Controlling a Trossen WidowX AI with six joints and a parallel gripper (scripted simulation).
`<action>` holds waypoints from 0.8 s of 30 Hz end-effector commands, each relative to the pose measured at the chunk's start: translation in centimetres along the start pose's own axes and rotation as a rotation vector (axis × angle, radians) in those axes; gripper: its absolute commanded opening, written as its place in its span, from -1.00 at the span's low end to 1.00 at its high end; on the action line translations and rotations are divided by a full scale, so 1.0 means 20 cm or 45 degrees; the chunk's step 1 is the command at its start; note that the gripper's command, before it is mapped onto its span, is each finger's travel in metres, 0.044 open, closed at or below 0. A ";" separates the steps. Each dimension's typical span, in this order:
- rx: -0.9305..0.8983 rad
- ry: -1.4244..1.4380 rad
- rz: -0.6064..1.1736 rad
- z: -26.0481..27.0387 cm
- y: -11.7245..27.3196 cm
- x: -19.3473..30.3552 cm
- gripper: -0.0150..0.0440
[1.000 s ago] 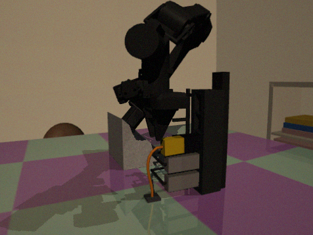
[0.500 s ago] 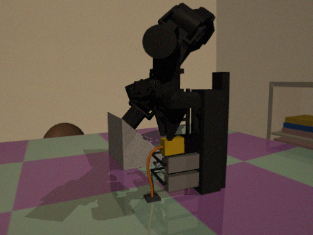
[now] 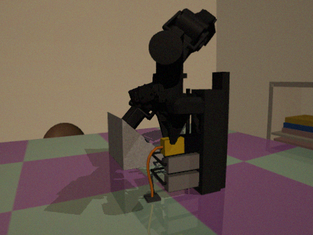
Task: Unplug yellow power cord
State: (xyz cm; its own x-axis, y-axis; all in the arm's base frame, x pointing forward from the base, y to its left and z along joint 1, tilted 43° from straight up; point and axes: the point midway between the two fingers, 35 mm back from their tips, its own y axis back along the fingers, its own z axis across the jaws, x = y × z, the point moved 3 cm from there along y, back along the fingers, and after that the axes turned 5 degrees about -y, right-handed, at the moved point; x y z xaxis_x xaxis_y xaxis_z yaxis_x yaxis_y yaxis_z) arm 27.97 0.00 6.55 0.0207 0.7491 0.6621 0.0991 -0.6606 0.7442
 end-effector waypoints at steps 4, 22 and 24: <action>0.000 0.000 0.000 0.00 0.00 0.00 -0.24; -0.001 -0.001 -0.002 0.01 0.00 -0.06 -0.49; -0.002 -0.001 -0.002 0.01 0.00 -0.08 -0.49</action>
State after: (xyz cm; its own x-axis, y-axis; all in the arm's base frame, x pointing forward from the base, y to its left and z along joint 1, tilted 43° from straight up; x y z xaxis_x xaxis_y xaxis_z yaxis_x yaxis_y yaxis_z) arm 28.09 -0.02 6.23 0.0164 0.7325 0.6806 0.1046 -0.6782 0.7274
